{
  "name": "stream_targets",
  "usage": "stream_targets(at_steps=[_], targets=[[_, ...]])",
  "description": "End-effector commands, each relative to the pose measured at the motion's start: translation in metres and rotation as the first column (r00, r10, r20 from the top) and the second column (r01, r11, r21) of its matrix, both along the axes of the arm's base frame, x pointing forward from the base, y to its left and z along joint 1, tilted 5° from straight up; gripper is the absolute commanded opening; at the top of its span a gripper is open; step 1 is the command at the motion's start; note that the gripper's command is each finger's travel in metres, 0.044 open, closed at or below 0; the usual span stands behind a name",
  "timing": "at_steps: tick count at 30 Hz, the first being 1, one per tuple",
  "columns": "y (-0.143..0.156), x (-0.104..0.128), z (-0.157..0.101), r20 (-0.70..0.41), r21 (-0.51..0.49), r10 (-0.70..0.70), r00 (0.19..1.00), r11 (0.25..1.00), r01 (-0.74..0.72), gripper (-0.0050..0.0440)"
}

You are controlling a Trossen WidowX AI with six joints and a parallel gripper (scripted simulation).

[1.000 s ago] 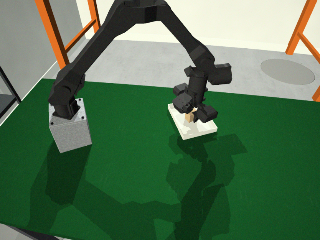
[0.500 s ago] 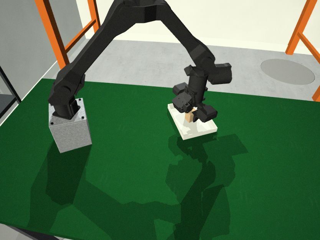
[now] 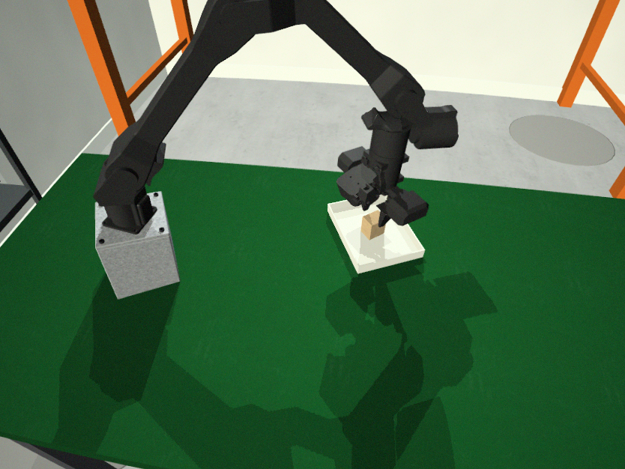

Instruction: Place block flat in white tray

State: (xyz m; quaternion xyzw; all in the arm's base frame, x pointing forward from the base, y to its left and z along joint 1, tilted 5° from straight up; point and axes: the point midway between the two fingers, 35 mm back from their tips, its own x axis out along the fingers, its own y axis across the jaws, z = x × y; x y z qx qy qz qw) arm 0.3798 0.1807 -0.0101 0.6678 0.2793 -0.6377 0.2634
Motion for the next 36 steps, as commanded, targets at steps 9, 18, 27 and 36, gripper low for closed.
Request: stream_targets(at_steps=[9, 18, 27, 36], targets=[[0.0019, 0.0066, 0.0357, 0.047, 0.019, -0.006, 0.999, 1.0, 0.005, 0.0227], [0.0019, 0.0066, 0.0357, 0.047, 0.019, -0.006, 0.999, 1.0, 0.005, 0.0227], [0.0019, 0.0066, 0.0357, 0.047, 0.019, -0.006, 0.999, 1.0, 0.005, 0.0227], [0.0019, 0.0066, 0.0357, 0.047, 0.019, -0.006, 0.999, 1.0, 0.005, 0.0227]])
